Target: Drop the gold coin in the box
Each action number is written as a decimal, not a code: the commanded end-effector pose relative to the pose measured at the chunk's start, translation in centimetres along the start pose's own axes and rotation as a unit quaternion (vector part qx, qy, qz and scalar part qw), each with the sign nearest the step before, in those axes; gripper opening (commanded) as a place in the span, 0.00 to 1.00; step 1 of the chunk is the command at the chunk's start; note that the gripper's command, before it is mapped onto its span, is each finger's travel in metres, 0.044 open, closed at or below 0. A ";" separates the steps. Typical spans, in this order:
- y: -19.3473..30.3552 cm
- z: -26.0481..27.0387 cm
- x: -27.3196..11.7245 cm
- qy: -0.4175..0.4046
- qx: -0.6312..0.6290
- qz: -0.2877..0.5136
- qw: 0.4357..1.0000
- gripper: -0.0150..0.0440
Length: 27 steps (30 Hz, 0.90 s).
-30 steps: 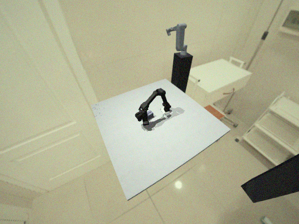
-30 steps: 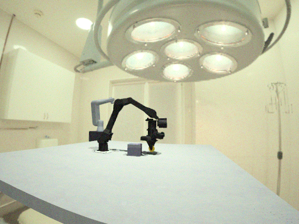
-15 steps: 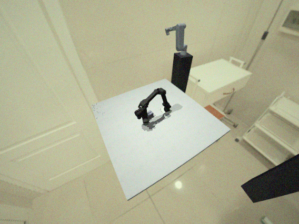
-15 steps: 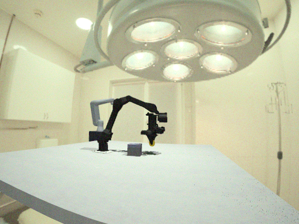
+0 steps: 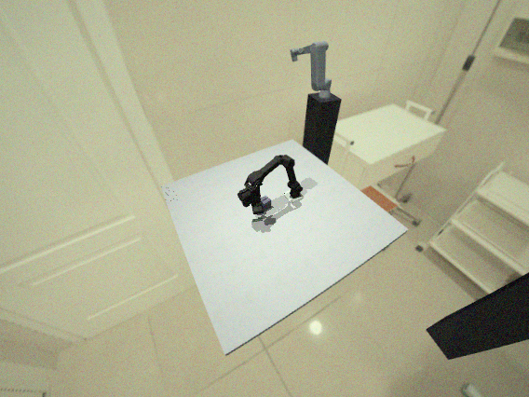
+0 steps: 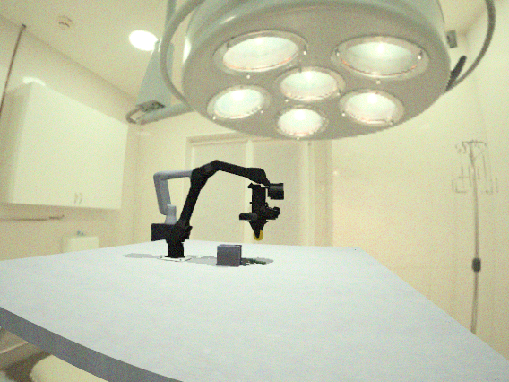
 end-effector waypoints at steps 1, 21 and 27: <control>0.2 -0.1 -0.3 0.000 -0.023 -0.001 1.000 0.25; 1.2 -1.0 -0.6 0.001 -0.233 -0.001 0.973 0.25; 1.4 -2.5 -0.7 0.001 -0.233 -0.001 0.973 0.25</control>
Point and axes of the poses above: the point midway between the two fingers, 35 mm back from their tips, its own x axis out along the fingers, its own z axis across the jaws, y = z × x, the point moved 7 cm from there along -x, back along the fingers, and after that the axes turned 11 degrees about x, right-handed, at the moved point
